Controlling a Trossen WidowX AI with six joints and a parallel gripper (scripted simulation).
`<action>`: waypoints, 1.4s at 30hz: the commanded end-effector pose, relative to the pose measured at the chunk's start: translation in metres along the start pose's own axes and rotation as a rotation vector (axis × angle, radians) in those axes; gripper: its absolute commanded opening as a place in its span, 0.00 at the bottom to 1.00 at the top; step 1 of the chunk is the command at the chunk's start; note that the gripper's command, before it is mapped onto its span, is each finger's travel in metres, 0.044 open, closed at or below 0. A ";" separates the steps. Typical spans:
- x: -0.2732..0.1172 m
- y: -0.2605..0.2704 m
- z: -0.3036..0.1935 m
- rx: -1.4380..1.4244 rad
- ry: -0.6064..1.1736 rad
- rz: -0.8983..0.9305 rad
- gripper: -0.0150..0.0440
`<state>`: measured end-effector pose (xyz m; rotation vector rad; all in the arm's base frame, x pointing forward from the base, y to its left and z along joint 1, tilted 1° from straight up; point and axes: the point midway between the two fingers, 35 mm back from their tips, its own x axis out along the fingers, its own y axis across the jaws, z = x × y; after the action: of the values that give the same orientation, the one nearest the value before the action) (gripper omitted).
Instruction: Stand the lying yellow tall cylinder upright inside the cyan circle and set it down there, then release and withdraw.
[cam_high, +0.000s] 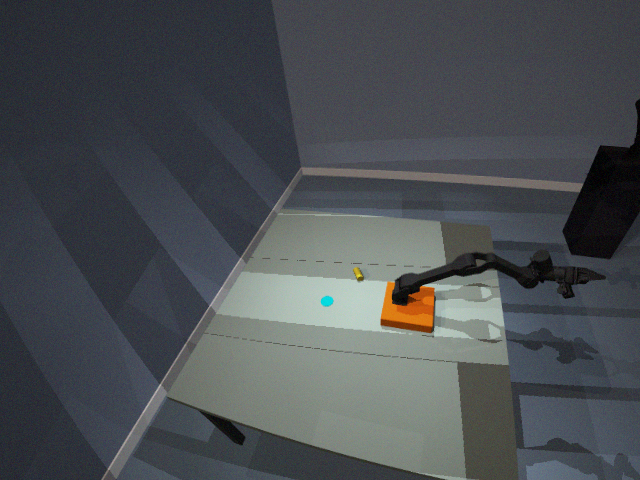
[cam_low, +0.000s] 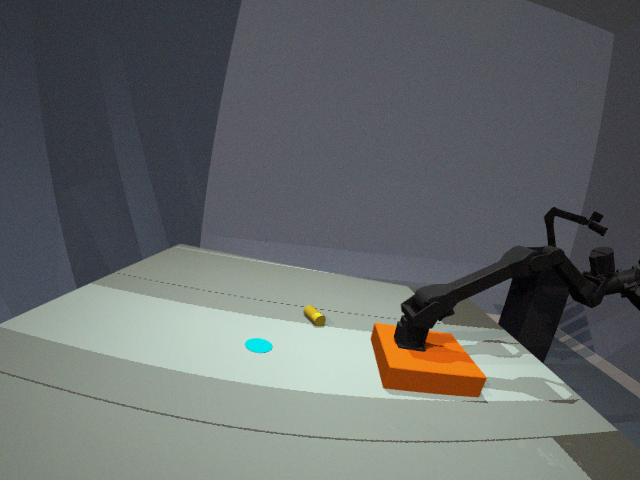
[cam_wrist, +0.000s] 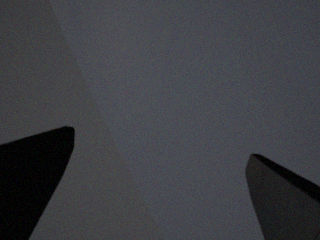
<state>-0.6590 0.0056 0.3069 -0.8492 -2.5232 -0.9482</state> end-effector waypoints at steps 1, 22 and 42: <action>-0.001 -0.001 -0.001 -0.001 0.001 -0.003 0.89; -0.188 -0.146 -0.199 -0.329 0.280 -0.604 0.78; -0.505 -0.154 -0.333 -0.736 0.918 -1.115 0.78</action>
<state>-0.3888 -0.5009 0.2461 0.7659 -1.8036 -1.9612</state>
